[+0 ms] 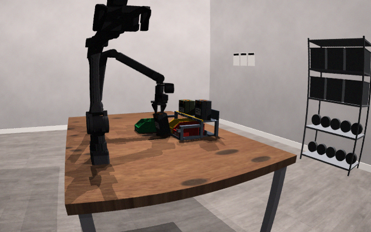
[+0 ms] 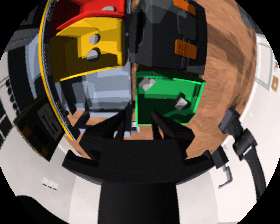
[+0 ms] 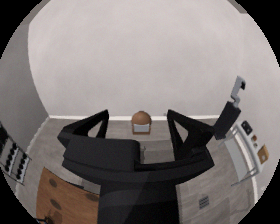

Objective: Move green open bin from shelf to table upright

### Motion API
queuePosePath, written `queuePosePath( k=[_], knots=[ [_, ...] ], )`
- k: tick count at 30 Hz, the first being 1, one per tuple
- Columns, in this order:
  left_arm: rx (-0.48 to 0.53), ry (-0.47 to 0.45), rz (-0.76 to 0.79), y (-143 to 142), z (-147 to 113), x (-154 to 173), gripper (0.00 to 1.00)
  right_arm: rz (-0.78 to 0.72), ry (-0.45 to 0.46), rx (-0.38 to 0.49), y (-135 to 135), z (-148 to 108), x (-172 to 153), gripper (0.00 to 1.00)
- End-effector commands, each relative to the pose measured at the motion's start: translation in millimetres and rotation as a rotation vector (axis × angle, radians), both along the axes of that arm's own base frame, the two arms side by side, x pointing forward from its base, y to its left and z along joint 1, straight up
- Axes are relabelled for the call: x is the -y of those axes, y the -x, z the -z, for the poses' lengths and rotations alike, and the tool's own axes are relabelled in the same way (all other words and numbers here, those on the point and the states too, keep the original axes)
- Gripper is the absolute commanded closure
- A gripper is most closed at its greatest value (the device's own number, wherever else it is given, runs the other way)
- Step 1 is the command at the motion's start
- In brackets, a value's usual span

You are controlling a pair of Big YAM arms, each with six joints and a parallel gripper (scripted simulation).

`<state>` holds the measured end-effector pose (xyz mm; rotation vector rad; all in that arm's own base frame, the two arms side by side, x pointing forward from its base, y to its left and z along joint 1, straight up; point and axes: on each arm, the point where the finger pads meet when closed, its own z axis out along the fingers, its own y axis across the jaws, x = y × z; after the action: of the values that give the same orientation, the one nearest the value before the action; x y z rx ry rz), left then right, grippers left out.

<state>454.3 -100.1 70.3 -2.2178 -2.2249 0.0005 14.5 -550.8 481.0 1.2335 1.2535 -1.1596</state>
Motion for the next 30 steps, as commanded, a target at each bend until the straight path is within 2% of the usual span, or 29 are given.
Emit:
queuePosePath(
  k=[1, 5, 7, 8, 10, 13, 17, 21, 30],
  knots=[
    [0.046, 0.01, 0.014, -21.6, -27.4, 8.5, 0.57, 0.007, 0.053, -0.008, 5.5, -19.5, -6.0, 0.0],
    [0.066, 0.014, 0.014, -21.8, -46.2, 8.6, 0.57, 0.007, 0.053, -0.008, 5.5, -19.5, -6.0, 0.0],
    [0.066, 0.014, 0.014, -21.8, -46.2, 8.6, 0.57, 0.007, 0.053, -0.008, 5.5, -19.5, -6.0, 0.0],
    [0.028, 0.006, 0.014, -20.8, -30.2, 8.4, 0.57, 0.007, 0.053, -0.008, 5.5, -19.5, -6.0, 0.0],
    [0.028, 0.006, 0.014, -20.8, -34.3, 8.4, 0.57, 0.007, 0.053, -0.008, 5.5, -19.5, -6.0, 0.0],
    [0.066, 0.015, 0.014, -21.2, -57.8, 8.5, 0.57, 0.007, 0.053, -0.008, 5.5, -19.5, -6.0, 0.0],
    [0.043, 0.009, 0.014, -20.9, -51.7, 8.4, 0.57, 0.007, 0.053, -0.008, 5.5, -19.5, -6.0, 0.0],
    [0.056, 0.012, 0.014, -20.9, -61.2, 8.4, 0.57, 0.007, 0.053, -0.008, 5.5, -19.5, -6.0, 0.0],
    [0.044, 0.01, 0.014, -21.1, -56.5, 8.4, 0.57, 0.007, 0.053, -0.008, 5.5, -19.5, -6.0, 0.0]
  ],
)
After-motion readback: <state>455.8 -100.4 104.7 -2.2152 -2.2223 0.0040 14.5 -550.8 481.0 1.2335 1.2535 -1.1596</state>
